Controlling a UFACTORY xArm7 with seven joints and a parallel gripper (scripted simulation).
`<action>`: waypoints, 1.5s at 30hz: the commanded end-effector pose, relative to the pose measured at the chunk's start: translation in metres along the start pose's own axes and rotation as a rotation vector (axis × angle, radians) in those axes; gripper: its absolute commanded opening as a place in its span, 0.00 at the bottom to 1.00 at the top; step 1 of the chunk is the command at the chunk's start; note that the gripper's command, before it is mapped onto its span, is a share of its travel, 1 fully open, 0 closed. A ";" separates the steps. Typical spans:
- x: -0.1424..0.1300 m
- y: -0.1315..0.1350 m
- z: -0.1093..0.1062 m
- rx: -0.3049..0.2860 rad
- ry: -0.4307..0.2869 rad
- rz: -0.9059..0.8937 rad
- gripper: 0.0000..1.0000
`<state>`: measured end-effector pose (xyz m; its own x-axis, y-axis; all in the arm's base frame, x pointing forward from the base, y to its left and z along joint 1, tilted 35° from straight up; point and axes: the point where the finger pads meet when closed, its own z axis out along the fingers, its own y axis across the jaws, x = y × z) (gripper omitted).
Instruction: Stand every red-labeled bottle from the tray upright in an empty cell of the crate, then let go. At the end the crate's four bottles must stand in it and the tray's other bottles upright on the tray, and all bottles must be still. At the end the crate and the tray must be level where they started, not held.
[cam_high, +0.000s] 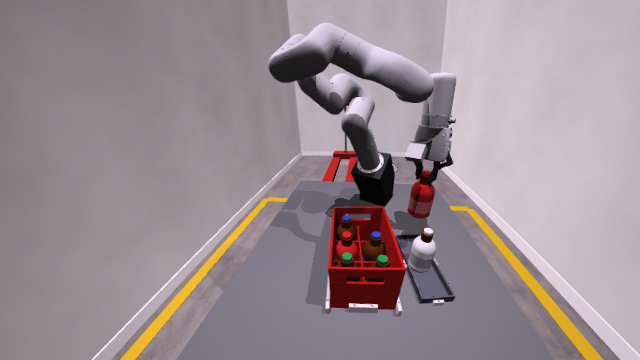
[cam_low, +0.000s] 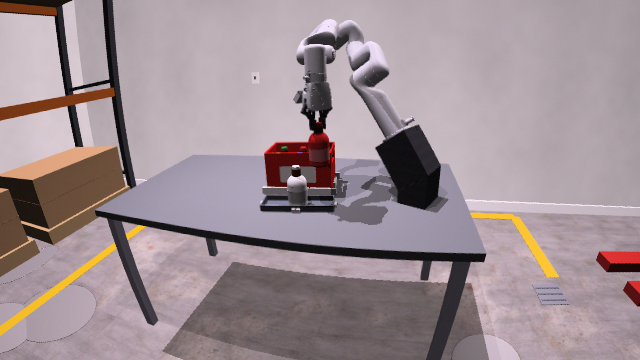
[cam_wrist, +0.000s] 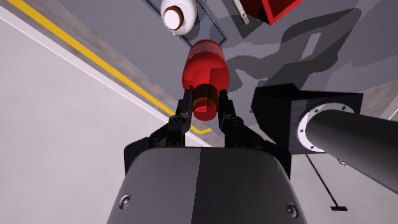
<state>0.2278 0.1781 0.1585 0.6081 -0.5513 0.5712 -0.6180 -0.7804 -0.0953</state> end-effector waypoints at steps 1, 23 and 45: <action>0.000 -0.001 -0.001 0.004 0.000 0.000 0.00; 0.000 -0.001 -0.010 0.004 0.000 0.000 0.00; 0.000 -0.001 -0.024 0.004 0.000 0.000 0.00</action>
<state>0.2167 0.1847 0.1767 0.6081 -0.5513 0.5712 -0.6179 -0.7804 -0.0954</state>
